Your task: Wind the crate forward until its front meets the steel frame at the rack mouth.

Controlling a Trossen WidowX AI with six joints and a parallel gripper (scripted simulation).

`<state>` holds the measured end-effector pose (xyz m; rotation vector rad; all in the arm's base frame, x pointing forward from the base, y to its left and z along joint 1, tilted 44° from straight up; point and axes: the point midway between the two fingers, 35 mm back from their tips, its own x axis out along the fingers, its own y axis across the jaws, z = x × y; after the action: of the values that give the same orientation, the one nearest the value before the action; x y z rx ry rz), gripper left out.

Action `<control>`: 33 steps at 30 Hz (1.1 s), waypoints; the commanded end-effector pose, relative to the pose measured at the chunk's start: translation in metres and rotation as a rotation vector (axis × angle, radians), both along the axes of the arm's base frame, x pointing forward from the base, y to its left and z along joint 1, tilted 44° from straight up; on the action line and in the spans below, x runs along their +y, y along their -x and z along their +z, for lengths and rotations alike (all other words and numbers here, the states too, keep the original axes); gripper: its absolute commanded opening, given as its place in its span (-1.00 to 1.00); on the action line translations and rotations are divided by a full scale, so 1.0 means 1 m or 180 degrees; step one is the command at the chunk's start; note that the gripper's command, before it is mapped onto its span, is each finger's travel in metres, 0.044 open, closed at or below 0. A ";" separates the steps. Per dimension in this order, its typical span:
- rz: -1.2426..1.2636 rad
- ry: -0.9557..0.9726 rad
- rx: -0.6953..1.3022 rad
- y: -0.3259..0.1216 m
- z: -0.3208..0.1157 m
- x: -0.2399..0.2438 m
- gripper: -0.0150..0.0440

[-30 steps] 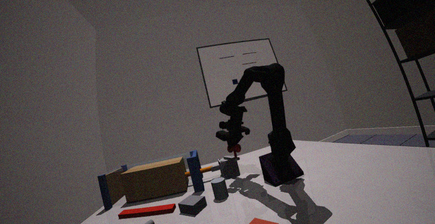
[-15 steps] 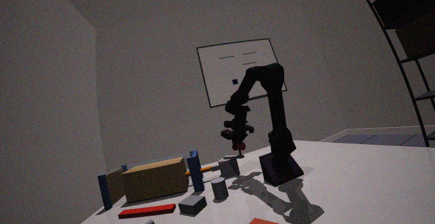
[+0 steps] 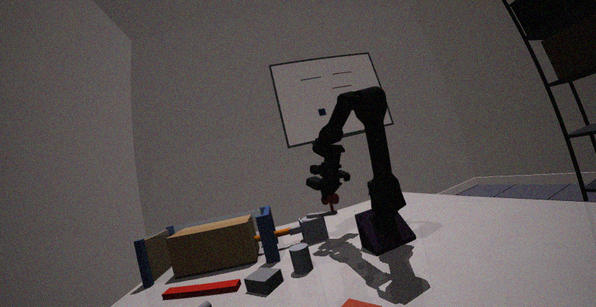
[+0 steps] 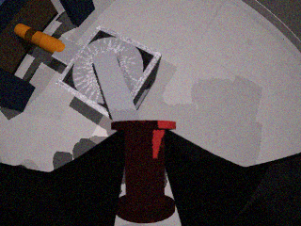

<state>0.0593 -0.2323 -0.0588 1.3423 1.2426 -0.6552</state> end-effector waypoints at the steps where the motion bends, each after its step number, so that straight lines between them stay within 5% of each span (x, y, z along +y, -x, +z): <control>1: 0.0072 -0.0062 0.0108 0.009 -0.018 0.001 -0.49; 33: 0.0071 -0.0049 0.0114 0.026 -0.050 -0.033 -0.49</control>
<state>0.0329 -0.2663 -0.0939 1.3321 1.2627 -0.6762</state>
